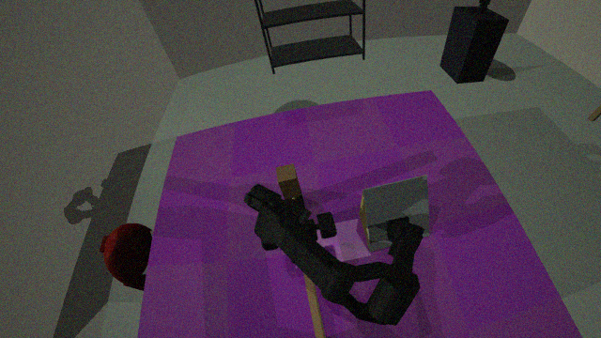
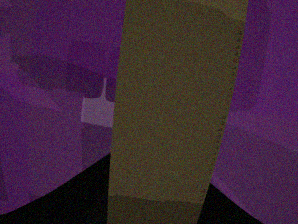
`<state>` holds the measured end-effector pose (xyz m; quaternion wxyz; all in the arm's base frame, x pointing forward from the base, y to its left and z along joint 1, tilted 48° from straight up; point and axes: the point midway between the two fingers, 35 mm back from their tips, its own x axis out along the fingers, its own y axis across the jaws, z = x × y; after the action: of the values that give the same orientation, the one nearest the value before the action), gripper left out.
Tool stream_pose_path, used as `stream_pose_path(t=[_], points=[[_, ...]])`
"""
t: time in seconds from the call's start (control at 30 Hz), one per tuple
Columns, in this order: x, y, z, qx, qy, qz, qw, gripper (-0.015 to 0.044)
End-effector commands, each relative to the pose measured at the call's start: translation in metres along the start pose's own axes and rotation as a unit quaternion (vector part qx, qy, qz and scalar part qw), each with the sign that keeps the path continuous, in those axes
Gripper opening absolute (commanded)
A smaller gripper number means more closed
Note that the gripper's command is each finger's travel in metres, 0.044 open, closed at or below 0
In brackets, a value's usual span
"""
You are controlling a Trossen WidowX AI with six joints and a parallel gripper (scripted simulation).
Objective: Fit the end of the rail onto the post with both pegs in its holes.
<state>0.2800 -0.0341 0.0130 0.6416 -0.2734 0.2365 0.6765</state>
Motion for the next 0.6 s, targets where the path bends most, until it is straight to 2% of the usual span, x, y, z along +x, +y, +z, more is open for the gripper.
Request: stream_pose_path(t=[0.0, 0.57], points=[[-0.0028, -0.0020, -0.0032, -0.001, 0.004, -0.005, 1.000, 0.0000], [-0.0028, -0.0020, -0.0078, -0.001, 0.004, -0.005, 1.000, 0.0000]])
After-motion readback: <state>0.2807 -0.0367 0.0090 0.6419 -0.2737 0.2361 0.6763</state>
